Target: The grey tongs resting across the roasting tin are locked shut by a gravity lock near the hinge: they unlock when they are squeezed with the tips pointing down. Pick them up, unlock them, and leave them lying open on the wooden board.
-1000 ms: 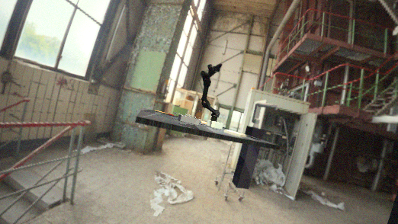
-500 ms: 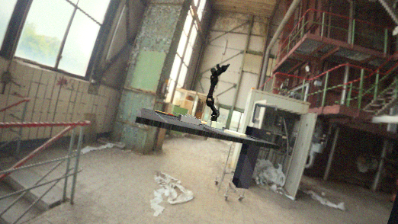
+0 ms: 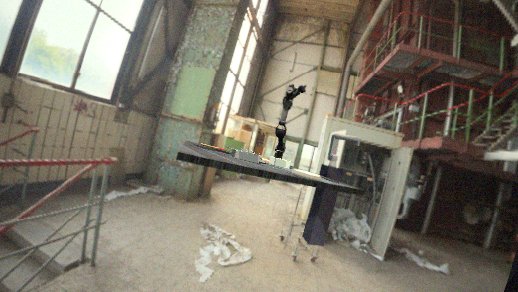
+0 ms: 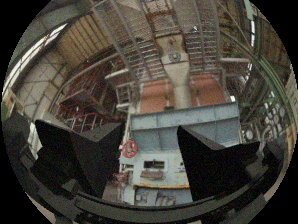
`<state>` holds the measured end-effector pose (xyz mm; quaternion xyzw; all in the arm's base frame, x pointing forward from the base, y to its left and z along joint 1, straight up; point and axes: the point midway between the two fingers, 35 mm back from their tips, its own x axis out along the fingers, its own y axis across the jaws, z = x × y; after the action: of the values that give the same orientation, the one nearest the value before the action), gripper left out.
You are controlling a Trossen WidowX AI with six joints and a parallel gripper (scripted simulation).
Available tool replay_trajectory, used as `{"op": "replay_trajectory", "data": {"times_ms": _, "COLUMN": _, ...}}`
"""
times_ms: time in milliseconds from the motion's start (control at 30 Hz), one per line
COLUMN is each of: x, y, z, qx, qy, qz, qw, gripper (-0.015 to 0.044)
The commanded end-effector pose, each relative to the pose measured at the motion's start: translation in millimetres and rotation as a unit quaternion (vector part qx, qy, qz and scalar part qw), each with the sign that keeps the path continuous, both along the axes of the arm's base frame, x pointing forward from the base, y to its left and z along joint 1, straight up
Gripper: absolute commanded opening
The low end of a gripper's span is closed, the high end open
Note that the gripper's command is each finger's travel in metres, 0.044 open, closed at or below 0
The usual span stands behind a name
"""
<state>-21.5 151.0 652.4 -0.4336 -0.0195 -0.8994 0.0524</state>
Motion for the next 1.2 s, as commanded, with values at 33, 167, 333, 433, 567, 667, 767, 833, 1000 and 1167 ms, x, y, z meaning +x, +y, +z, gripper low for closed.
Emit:
{"op": "replay_trajectory", "data": {"times_ms": 33, "x": -25.0, "y": -61.9, "z": 5.8, "qx": 0.059, "qy": -0.001, "qz": 0.077, "qw": 0.995, "gripper": 0.0260}}
{"op": "replay_trajectory", "data": {"times_ms": 167, "x": -37.0, "y": -108.4, "z": 5.6, "qx": 0.099, "qy": -0.004, "qz": 0.142, "qw": 0.985, "gripper": 0.0260}}
{"op": "replay_trajectory", "data": {"times_ms": 333, "x": -40.0, "y": -181.2, "z": 0.7, "qx": 0.146, "qy": -0.009, "qz": 0.263, "qw": 0.954, "gripper": 0.0260}}
{"op": "replay_trajectory", "data": {"times_ms": 433, "x": -33.5, "y": -223.9, "z": -6.7, "qx": 0.175, "qy": -0.016, "qz": 0.330, "qw": 0.928, "gripper": 0.0260}}
{"op": "replay_trajectory", "data": {"times_ms": 567, "x": -12.7, "y": -277.6, "z": -21.5, "qx": 0.220, "qy": -0.020, "qz": 0.416, "qw": 0.882, "gripper": 0.0260}}
{"op": "replay_trajectory", "data": {"times_ms": 667, "x": 9.2, "y": -313.7, "z": -35.2, "qx": 0.249, "qy": -0.028, "qz": 0.479, "qw": 0.841, "gripper": 0.0260}}
{"op": "replay_trajectory", "data": {"times_ms": 767, "x": 35.3, "y": -344.4, "z": -50.9, "qx": 0.279, "qy": -0.036, "qz": 0.534, "qw": 0.797, "gripper": 0.0260}}
{"op": "replay_trajectory", "data": {"times_ms": 833, "x": 56.0, "y": -362.8, "z": -63.3, "qx": 0.302, "qy": -0.039, "qz": 0.567, "qw": 0.765, "gripper": 0.0260}}
{"op": "replay_trajectory", "data": {"times_ms": 1000, "x": 113.3, "y": -396.1, "z": -96.3, "qx": 0.355, "qy": -0.046, "qz": 0.642, "qw": 0.678, "gripper": 0.0260}}
{"op": "replay_trajectory", "data": {"times_ms": 1167, "x": 175.5, "y": -411.9, "z": -132.6, "qx": 0.407, "qy": -0.047, "qz": 0.699, "qw": 0.586, "gripper": 0.0260}}
